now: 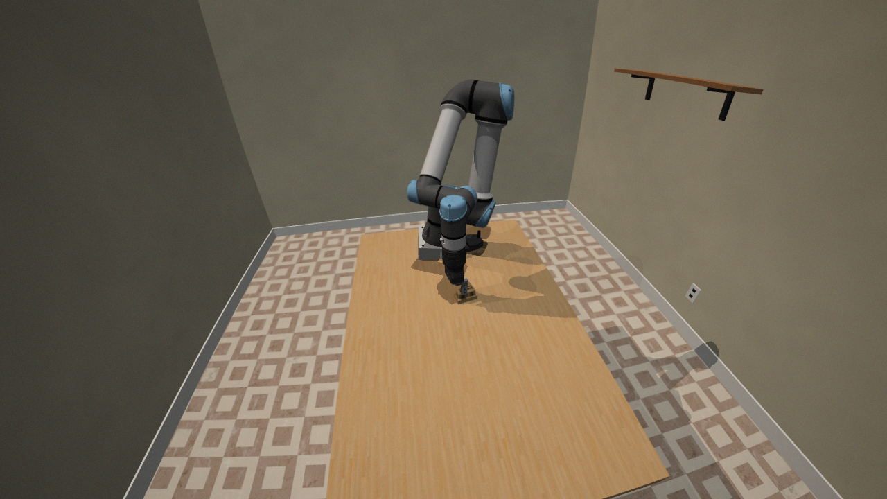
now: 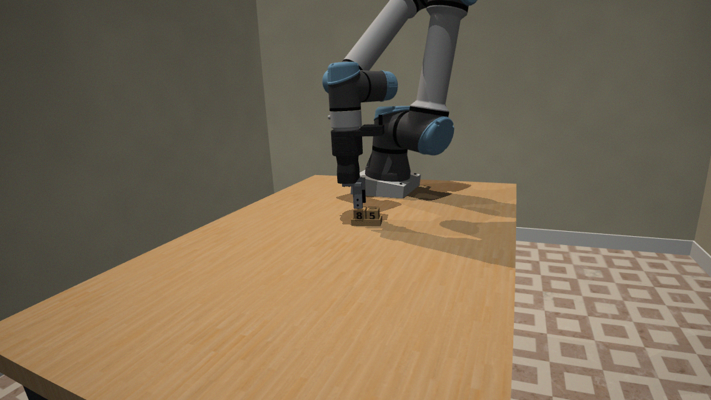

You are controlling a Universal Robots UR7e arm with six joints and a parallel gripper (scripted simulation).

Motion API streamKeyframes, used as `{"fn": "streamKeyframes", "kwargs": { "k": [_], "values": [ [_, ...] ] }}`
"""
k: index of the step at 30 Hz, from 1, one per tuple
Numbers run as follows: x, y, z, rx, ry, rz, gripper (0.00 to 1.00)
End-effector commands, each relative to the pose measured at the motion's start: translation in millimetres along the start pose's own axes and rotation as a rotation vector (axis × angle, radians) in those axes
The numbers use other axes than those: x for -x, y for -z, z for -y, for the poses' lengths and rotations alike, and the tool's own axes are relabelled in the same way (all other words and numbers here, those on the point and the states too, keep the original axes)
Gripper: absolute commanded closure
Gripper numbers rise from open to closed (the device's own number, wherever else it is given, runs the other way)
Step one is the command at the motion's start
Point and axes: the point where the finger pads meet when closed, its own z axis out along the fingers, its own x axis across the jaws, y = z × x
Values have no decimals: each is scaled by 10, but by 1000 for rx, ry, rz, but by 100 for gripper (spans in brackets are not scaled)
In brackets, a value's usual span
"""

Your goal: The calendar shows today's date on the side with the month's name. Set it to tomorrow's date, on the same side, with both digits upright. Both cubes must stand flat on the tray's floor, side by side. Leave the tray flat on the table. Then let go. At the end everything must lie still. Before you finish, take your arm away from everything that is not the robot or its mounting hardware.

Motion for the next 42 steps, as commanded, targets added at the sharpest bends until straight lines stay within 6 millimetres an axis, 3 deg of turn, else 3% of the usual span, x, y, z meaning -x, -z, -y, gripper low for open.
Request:
{"fn": "streamKeyframes", "kwargs": {
  "k": [1,35,42],
  "values": [
    [-3,3,-2,1,0,-1,13],
    [-3,-8,-2,1,0,-1,13],
    [-3,-91,-2,1,0,-1,13]
  ]
}}
